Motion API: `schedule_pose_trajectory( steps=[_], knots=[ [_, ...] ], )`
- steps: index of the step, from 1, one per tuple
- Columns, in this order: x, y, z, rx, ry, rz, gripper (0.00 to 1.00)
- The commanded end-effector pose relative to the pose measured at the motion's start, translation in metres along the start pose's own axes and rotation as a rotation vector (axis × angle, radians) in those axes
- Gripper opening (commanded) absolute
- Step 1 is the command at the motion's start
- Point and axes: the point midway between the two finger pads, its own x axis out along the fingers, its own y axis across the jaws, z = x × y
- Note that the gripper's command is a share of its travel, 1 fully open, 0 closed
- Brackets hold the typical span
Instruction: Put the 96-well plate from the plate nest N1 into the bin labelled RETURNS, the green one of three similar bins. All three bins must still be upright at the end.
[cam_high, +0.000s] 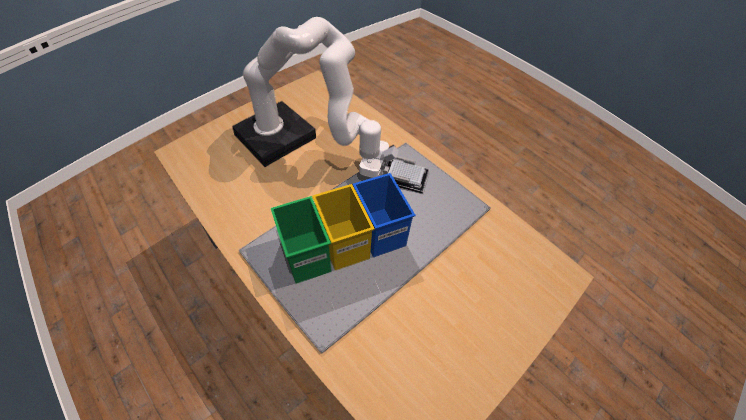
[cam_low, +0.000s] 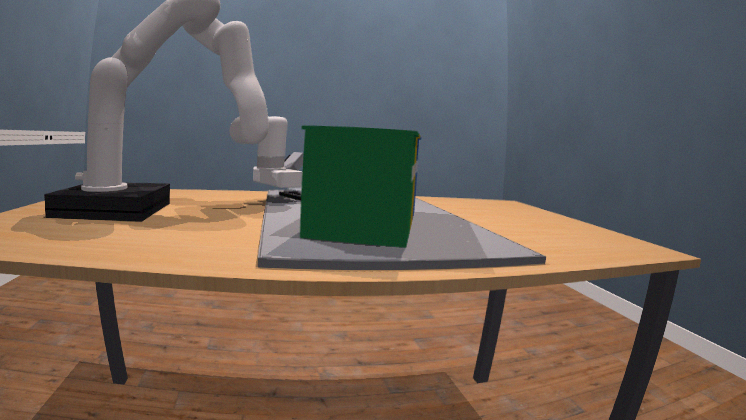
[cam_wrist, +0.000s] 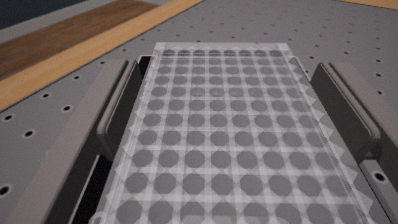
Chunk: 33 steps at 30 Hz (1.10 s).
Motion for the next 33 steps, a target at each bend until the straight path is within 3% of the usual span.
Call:
schedule_pose_trajectory(
  steps=[1, 33],
  knots=[
    [0.001, 0.000, 0.003, -0.006, -0.003, 0.000, 0.00],
    [0.001, 0.000, 0.023, -0.006, -0.003, 0.000, 0.00]
  ],
)
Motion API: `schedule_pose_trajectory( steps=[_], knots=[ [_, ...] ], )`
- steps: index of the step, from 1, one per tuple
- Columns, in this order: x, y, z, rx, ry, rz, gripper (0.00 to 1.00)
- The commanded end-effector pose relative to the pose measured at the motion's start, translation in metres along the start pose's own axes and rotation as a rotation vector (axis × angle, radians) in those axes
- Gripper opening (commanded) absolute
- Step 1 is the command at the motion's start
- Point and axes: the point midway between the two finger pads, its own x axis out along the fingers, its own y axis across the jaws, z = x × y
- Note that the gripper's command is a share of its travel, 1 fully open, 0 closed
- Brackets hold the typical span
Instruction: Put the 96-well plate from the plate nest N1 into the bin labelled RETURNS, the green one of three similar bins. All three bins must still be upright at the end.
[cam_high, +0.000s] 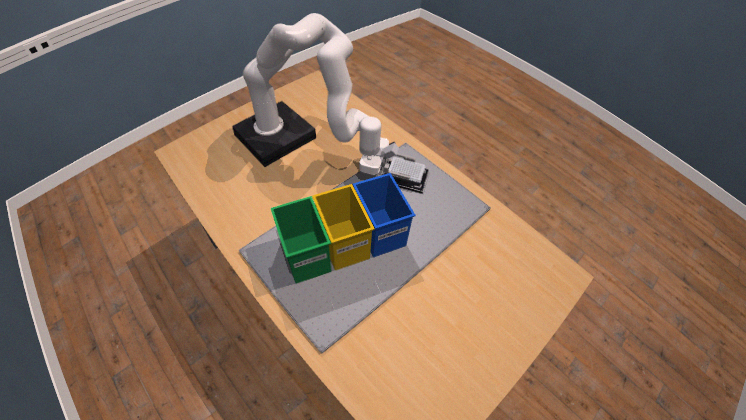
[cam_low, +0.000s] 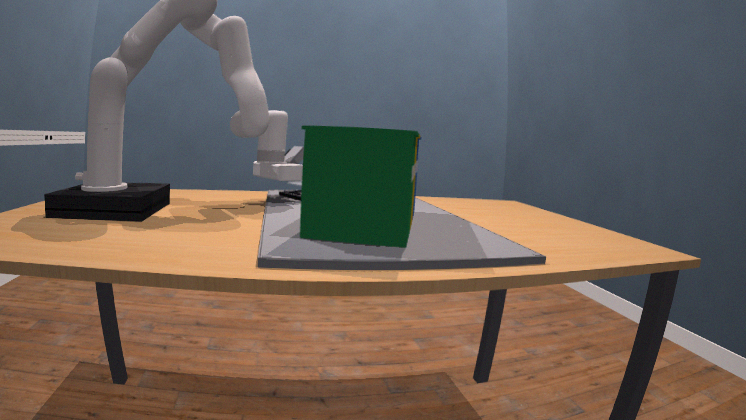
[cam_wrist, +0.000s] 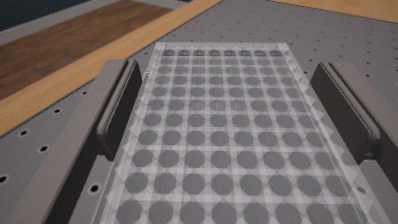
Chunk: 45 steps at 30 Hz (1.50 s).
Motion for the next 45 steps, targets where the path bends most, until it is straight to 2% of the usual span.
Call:
schedule_pose_trajectory(
  steps=[1, 45],
  knots=[
    [0.002, 0.000, 0.007, -0.006, -0.004, 0.000, 0.00],
    [0.001, 0.000, 0.072, -0.006, -0.005, 0.000, 0.00]
  ],
)
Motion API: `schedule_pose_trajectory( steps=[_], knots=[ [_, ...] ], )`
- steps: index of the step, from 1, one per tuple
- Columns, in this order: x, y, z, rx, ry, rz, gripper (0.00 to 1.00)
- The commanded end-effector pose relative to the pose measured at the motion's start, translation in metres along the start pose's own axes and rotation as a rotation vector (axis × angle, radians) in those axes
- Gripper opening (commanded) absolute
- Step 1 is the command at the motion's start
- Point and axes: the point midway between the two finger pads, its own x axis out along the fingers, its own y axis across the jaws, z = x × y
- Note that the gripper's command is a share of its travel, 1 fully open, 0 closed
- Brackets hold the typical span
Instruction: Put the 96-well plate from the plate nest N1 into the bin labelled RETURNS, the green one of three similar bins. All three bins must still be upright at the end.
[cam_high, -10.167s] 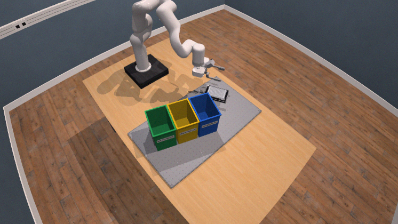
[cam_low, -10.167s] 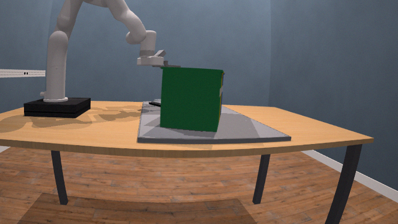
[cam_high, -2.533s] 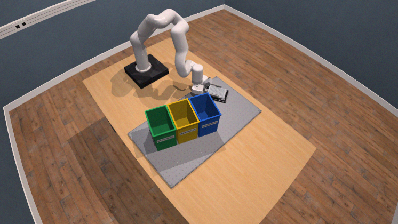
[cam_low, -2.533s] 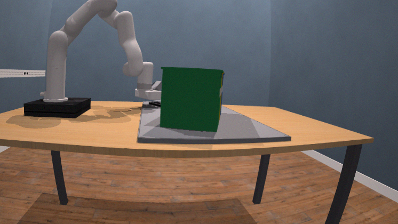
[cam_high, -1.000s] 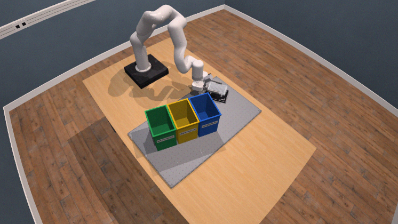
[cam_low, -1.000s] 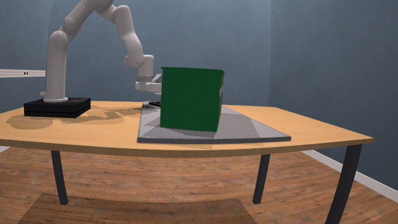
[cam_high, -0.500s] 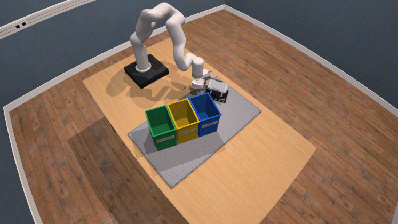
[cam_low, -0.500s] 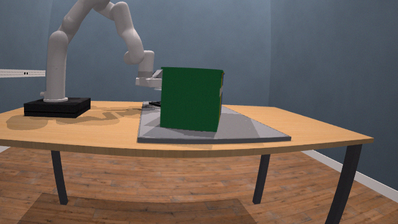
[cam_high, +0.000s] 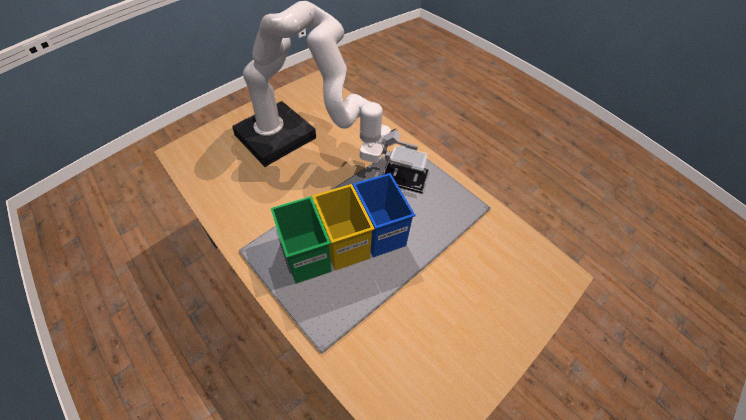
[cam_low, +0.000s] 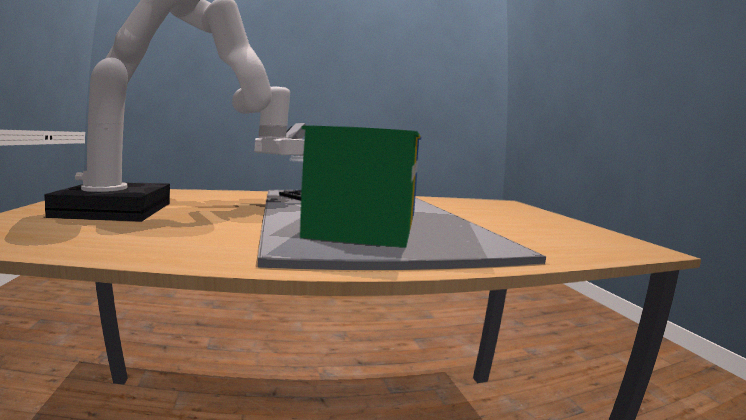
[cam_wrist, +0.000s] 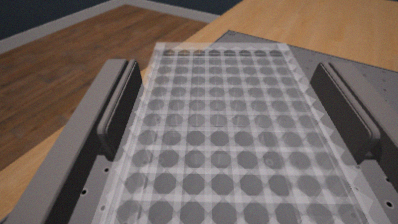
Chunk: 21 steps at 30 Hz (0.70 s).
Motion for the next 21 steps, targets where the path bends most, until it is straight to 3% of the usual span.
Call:
schedule_pose_trajectory(
  steps=[1, 21],
  knots=[
    [0.001, 0.000, 0.009, -0.006, -0.003, 0.000, 0.00],
    [0.001, 0.000, 0.039, -0.006, -0.003, 0.000, 0.00]
  ],
)
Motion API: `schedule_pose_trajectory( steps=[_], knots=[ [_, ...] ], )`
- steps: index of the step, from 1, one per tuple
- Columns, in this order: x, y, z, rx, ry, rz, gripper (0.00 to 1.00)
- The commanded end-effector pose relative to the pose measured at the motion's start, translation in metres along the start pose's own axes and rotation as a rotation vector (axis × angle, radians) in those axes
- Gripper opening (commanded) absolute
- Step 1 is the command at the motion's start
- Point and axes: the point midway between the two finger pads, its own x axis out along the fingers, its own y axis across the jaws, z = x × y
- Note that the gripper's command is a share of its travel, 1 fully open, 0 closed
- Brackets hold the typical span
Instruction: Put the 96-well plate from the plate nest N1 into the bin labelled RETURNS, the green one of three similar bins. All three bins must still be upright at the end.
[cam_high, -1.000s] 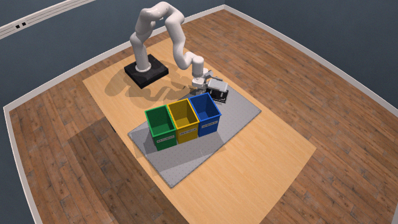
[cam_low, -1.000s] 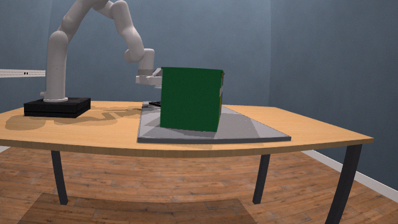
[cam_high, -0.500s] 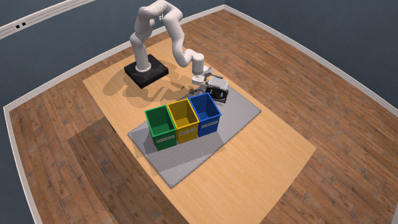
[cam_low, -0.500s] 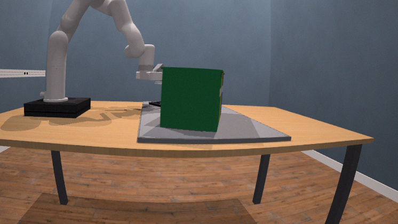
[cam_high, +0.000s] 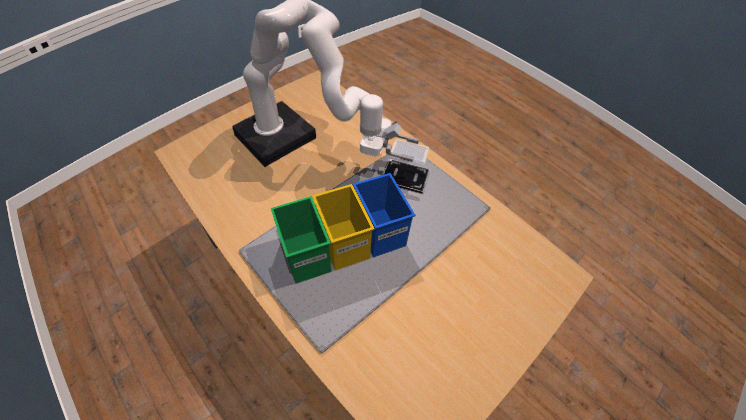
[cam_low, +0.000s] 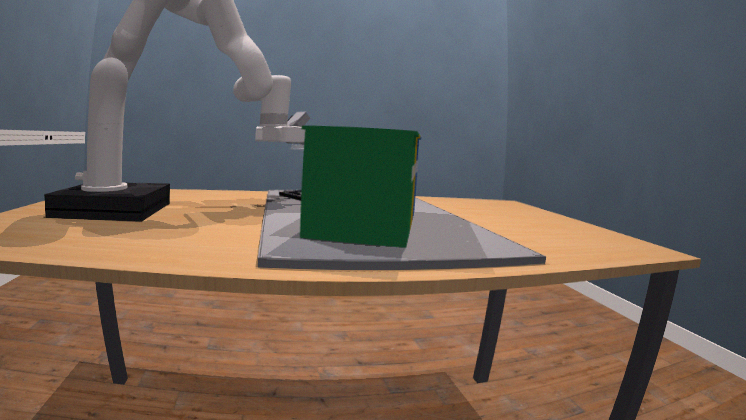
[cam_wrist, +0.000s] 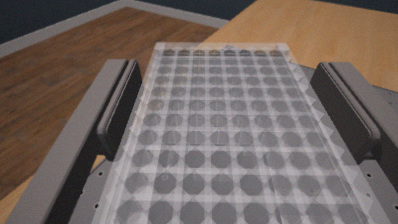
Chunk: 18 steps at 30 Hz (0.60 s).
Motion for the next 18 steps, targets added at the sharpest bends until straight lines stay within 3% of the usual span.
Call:
schedule_pose_trajectory(
  steps=[1, 18],
  knots=[
    [0.001, 0.000, 0.009, -0.006, -0.003, 0.000, 0.00],
    [0.001, 0.000, 0.035, -0.006, -0.003, 0.000, 0.00]
  ],
)
